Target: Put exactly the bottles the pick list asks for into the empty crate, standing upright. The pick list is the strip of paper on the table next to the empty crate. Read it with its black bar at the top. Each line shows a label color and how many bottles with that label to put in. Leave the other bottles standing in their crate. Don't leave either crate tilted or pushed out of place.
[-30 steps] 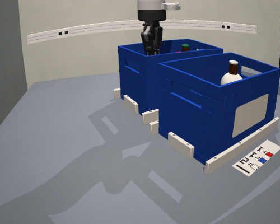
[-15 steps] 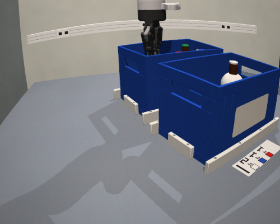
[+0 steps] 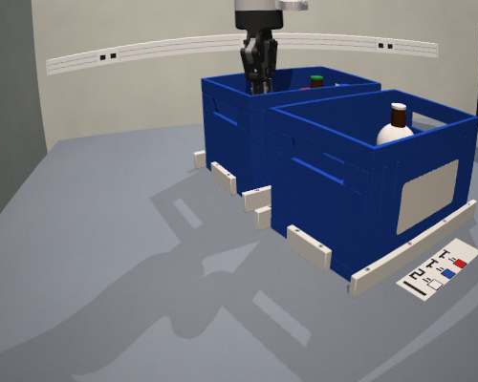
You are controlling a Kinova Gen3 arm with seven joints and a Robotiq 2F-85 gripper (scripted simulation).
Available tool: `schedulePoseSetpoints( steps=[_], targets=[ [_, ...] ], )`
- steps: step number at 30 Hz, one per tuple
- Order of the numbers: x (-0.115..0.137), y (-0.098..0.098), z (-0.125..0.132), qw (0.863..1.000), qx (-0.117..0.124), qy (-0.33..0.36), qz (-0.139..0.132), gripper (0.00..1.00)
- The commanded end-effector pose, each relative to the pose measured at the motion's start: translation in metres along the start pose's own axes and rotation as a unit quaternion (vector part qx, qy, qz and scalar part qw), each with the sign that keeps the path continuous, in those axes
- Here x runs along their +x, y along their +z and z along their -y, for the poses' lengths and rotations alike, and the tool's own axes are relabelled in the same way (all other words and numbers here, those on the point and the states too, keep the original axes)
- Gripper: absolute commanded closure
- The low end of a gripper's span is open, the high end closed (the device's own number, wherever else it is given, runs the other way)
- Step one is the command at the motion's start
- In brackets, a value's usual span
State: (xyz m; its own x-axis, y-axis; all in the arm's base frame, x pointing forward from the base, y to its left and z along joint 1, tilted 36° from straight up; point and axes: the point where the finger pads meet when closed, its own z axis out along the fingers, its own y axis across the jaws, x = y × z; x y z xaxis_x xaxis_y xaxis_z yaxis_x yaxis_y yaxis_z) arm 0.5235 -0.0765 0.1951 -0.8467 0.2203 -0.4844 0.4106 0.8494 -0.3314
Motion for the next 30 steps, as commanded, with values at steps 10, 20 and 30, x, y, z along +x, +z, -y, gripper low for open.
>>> schedulePoseSetpoints(
  steps=[10,20,30],
  targets=[
    [0.0,-0.02,0.0,1.0,-0.001,0.0,0.001,0.9],
    [0.0,-0.033,0.0,1.0,-0.001,0.0,0.001,0.9],
    [0.0,-0.05,0.0,1.0,-0.001,0.0,0.001,0.9]
  ],
)
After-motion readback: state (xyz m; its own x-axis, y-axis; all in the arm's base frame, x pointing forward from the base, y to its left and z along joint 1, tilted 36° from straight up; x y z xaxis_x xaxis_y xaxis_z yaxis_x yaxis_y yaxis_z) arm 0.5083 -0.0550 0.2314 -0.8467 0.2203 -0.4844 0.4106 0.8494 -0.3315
